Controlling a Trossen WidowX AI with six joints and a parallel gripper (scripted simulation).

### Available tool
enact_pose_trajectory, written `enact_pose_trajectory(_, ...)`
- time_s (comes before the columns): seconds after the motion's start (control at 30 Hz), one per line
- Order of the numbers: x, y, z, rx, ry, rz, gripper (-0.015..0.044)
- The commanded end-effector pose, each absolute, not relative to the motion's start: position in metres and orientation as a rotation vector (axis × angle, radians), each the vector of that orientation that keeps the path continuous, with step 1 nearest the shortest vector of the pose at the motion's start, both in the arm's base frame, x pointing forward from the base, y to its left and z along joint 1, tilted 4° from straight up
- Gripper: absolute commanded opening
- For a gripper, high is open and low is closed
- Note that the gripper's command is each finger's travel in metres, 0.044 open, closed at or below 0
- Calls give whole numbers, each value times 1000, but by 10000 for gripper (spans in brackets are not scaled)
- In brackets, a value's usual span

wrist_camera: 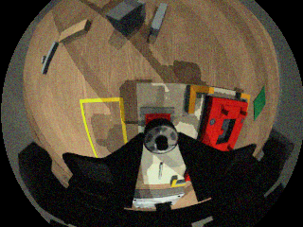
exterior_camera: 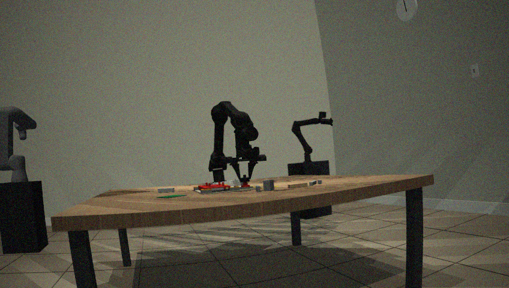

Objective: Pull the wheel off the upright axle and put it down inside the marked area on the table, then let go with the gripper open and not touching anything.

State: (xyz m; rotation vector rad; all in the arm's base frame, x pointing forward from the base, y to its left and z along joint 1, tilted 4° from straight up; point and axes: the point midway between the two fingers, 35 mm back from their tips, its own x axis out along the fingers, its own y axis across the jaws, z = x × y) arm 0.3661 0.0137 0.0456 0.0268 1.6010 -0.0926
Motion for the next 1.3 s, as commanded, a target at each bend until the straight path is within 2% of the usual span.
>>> enact_pose_trajectory(0.0, 368, 14, 53, 28, 1592, -90, 0)
enact_pose_trajectory(1.27, 368, 15, 66, 28, 1591, -88, 0)
